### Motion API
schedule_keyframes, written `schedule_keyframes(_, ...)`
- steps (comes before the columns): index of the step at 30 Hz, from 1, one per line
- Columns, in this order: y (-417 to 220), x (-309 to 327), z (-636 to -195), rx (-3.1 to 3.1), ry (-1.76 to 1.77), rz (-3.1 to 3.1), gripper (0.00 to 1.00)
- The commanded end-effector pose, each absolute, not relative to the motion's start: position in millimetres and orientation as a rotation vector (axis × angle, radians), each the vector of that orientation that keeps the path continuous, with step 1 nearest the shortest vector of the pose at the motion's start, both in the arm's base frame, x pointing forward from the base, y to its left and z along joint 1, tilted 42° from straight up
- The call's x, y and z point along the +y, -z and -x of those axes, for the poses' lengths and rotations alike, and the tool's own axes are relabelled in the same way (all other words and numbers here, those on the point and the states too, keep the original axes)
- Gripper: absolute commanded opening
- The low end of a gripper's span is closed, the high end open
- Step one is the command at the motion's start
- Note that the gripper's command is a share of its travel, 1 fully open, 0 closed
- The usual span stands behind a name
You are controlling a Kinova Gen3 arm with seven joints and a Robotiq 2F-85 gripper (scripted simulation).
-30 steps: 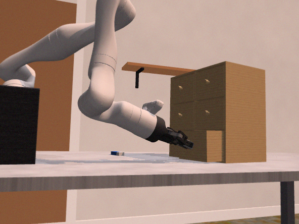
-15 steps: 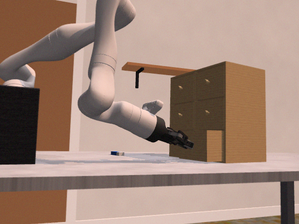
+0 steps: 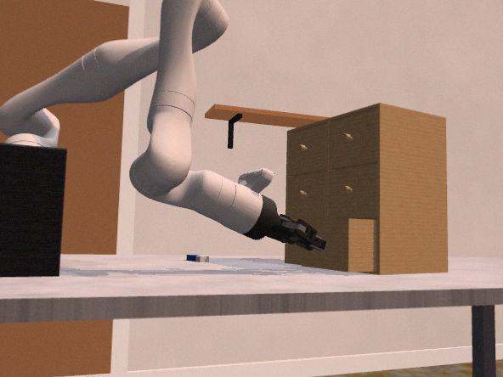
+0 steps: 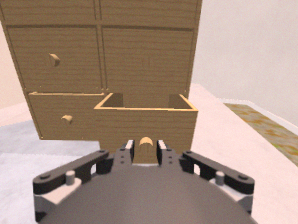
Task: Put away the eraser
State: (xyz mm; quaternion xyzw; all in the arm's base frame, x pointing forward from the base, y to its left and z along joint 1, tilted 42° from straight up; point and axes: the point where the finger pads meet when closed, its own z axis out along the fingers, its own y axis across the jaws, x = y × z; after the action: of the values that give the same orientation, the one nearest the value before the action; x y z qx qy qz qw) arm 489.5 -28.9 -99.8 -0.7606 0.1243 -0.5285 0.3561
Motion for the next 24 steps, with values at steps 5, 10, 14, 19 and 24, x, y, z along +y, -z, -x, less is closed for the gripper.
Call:
schedule_keyframes(5, 100.1, -34.5, -463.0, 0.316, 1.373, 1.962, 0.33)
schedule_keyframes(10, 101.4, -38.4, -443.0, 0.316, 1.374, 1.962, 0.33)
schedule_keyframes(14, 102.7, -38.0, -439.2, 0.314, 1.368, 1.965, 0.33)
schedule_keyframes(19, 99.5, -40.3, -439.3, 0.309, 1.369, 1.966, 0.33)
schedule_keyframes(24, 77.3, -65.7, -425.0, 0.327, 1.368, 1.956, 0.33)
